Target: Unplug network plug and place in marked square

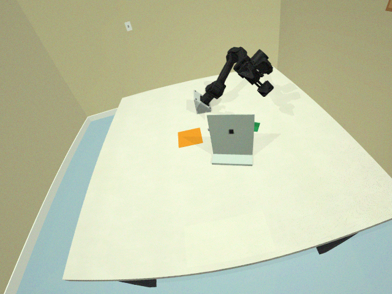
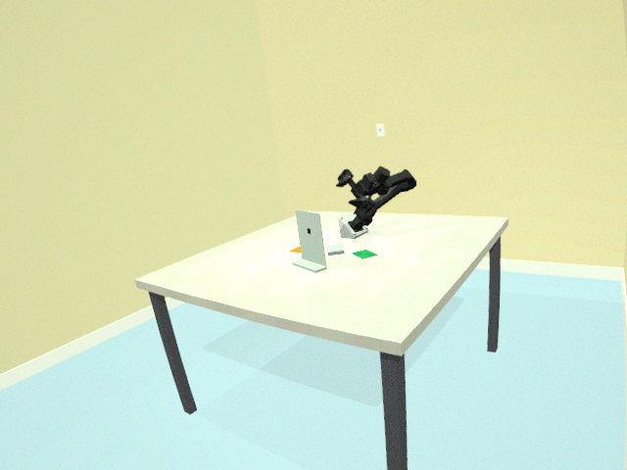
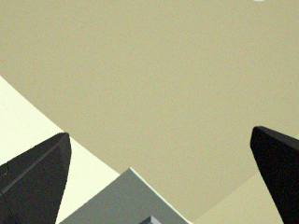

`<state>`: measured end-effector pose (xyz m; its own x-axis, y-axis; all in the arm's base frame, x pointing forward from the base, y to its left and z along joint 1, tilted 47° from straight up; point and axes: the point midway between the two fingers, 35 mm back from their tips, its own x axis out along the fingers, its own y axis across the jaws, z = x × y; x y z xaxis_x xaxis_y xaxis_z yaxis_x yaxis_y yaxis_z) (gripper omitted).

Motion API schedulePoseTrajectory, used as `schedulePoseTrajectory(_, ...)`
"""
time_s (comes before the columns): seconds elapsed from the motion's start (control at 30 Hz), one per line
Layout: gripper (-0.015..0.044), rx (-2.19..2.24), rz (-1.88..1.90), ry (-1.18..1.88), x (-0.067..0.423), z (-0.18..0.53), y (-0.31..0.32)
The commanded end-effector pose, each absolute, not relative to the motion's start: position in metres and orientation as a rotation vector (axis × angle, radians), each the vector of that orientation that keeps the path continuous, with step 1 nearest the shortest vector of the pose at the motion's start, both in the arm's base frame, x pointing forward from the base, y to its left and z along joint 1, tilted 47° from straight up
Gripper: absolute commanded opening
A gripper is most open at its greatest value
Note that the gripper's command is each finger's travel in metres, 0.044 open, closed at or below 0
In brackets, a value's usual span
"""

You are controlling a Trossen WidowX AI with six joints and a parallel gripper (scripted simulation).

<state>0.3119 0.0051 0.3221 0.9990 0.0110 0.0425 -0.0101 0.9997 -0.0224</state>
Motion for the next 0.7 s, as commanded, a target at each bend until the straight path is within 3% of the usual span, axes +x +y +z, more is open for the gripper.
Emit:
schedulePoseTrajectory(0.0,0.0374,-0.016,0.011,-0.042,0.312,0.322,0.005)
schedulePoseTrajectory(0.27,0.0164,0.241,0.024,-0.031,0.305,0.305,0.009)
schedulePoseTrajectory(0.67,0.0156,0.660,0.040,-0.007,0.294,0.278,0.015)
